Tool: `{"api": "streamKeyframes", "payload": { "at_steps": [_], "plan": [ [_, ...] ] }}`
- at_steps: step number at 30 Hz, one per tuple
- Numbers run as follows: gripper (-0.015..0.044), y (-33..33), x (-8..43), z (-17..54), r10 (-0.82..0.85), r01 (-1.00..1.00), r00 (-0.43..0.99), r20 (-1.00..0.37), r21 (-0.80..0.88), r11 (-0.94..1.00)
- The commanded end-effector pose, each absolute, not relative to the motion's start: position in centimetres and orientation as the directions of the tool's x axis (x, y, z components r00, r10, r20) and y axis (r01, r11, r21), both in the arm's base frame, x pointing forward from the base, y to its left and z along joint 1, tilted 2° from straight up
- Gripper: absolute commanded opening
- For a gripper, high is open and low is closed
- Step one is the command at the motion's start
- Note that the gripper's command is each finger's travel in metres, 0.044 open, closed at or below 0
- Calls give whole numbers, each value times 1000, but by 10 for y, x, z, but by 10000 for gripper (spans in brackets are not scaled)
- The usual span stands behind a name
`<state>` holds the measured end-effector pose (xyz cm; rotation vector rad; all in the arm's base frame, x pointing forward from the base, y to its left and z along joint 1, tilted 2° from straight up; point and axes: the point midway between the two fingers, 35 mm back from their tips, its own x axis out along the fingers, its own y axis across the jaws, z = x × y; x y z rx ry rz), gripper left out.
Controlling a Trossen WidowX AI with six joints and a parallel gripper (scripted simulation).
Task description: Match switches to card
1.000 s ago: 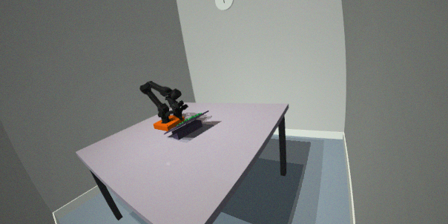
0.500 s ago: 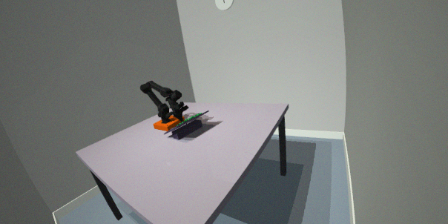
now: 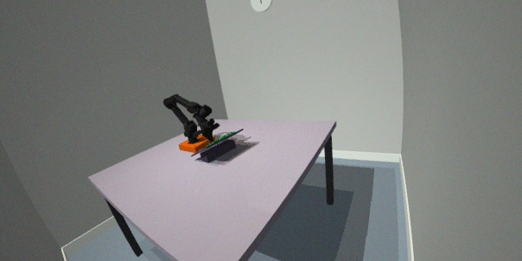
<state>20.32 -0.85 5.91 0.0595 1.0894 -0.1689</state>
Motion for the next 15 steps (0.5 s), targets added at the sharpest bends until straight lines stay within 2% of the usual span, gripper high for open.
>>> {"api": "streamKeyframes", "payload": {
  "at_steps": [1,15],
  "plan": [
    [0,-8,202,58,-103,161,449,-888,-33,986],
    [0,-8,203,56,-103,161,449,-888,-33,986]
  ]
}}
